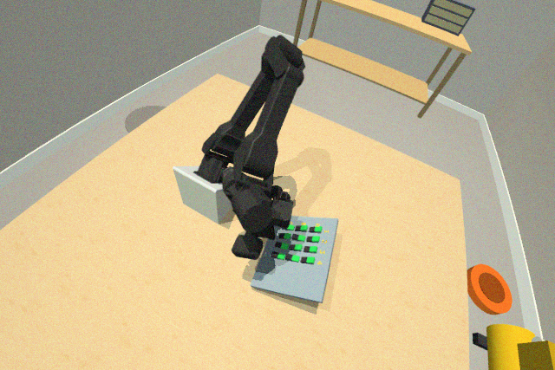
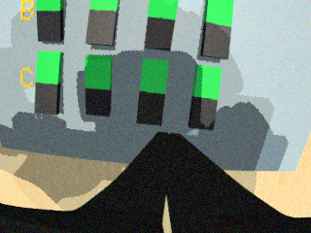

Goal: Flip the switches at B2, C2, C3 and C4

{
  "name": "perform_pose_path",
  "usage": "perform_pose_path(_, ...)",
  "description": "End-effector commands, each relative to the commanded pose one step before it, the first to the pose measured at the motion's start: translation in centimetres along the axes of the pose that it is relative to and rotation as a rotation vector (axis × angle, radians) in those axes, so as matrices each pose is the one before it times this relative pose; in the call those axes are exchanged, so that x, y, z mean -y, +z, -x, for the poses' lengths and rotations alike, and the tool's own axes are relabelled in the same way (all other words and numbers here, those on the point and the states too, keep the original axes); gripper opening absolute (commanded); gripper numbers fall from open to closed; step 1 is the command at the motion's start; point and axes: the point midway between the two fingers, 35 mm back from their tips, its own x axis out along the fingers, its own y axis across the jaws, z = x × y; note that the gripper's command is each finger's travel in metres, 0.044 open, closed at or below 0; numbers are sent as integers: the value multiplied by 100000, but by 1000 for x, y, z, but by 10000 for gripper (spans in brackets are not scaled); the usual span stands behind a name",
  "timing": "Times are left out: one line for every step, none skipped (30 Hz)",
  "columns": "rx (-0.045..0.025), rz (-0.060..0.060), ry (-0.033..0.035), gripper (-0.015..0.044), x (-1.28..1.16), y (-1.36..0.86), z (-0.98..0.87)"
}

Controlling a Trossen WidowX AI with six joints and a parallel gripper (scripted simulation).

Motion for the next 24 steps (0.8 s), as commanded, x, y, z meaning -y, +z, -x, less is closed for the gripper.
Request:
perform_pose_path(512,-1042,1803,0,-527,-383,-1243)
perform_pose_path(0,0,0,0,0,0,0)
perform_pose_path(0,0,0,0,0,0,0)
perform_pose_path(2,0,4,0,-1,-2,-55)
perform_pose_path(10,-1,18,0,-5,-5,-164)
perform_pose_path(25,-2,48,0,-16,-7,-272)
perform_pose_path(36,-3,70,0,-25,-7,-268)
perform_pose_path(26,-2,53,0,-20,-4,-159)
perform_pose_path(10,-1,19,0,-7,-1,-53)
perform_pose_path(-4,0,-6,0,3,-1,-27)
perform_pose_path(-8,0,-10,0,5,-2,-50)
perform_pose_path(-10,-1,-13,0,7,-3,-74)
perform_pose_path(-12,-1,-16,0,8,-4,-101)
perform_pose_path(-11,-1,-15,0,7,-4,-113)
perform_pose_path(-10,-2,-14,0,6,-4,-127)
perform_pose_path(-7,-2,-10,0,5,-5,-140)
perform_pose_path(-3,-3,-6,0,3,-5,-149)
perform_pose_path(1,-3,0,0,0,-5,-153)
perform_pose_path(6,-4,6,0,-3,-5,-155)
perform_pose_path(11,-4,13,0,-6,-5,-153)
perform_pose_path(12,-4,14,0,-7,-4,-120)
perform_pose_path(8,-3,11,0,-5,-2,-73)
perform_pose_path(3,-1,4,0,-2,-1,-24)
perform_pose_path(0,0,0,0,0,0,0)
